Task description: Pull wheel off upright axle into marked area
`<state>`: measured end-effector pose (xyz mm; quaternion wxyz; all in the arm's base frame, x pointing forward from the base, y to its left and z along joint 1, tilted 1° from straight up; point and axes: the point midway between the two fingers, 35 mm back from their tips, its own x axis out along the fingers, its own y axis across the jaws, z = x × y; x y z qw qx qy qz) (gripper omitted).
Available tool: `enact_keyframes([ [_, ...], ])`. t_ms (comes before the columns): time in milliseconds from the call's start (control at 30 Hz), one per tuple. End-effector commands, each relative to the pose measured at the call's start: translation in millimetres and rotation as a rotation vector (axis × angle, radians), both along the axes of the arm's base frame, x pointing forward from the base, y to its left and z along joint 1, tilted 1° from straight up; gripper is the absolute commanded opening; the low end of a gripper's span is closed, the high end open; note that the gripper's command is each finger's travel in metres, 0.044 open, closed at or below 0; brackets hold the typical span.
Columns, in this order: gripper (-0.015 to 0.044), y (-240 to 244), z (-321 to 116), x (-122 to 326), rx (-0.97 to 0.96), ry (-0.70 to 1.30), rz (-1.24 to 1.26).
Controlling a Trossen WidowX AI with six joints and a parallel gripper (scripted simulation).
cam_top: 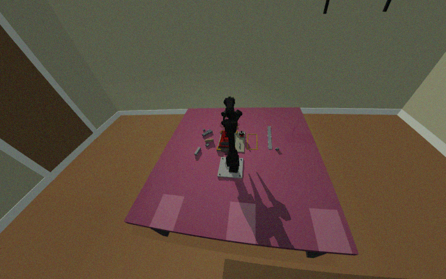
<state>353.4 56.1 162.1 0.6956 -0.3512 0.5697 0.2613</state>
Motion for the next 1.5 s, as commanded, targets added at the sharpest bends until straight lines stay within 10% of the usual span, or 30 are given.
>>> enact_keyframes([
  [0,0.03,-40.4,-7.7,8.0,0.074,0.076,-0.44],
  [200,0.03,-74.4,-17.3,10.0,0.126,0.155,-0.839],
  [1200,0.03,-71.6,-92.0,13.2,0.126,0.155,-0.839],
  [1467,0.0188,-72.3,-88.7,13.8,0.122,0.154,-0.833],
])
